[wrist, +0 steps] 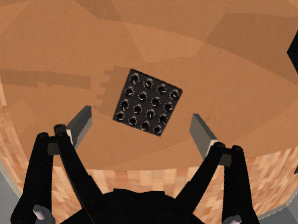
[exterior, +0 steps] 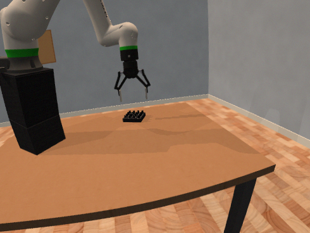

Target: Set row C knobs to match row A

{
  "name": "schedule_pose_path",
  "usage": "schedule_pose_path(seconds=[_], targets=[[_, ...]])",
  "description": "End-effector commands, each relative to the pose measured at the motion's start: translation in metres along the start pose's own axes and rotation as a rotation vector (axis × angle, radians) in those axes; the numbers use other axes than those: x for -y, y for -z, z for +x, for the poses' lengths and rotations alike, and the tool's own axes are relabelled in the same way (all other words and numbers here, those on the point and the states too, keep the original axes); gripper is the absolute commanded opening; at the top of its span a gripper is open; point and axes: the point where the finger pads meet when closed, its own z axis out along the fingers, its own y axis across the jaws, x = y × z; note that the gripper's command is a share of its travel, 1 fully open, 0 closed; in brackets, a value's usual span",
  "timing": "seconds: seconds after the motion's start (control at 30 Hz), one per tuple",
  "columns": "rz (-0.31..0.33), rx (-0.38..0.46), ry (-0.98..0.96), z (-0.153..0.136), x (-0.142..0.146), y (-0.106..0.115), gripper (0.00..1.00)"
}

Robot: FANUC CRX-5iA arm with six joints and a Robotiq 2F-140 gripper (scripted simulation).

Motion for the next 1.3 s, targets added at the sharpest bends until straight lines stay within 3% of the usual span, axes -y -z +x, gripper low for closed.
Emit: schedule_pose_path(seconds=[0.0, 0.23, 0.4, 1.27], targets=[[-0.001, 0.000, 0.000, 0.000, 0.000, 0.012, 1.00], [-0.001, 0.000, 0.000, 0.000, 0.000, 0.052, 1.00], [-0.001, 0.000, 0.000, 0.000, 0.000, 0.067, 1.00], [-0.001, 0.000, 0.000, 0.000, 0.000, 0.069, 1.00]])
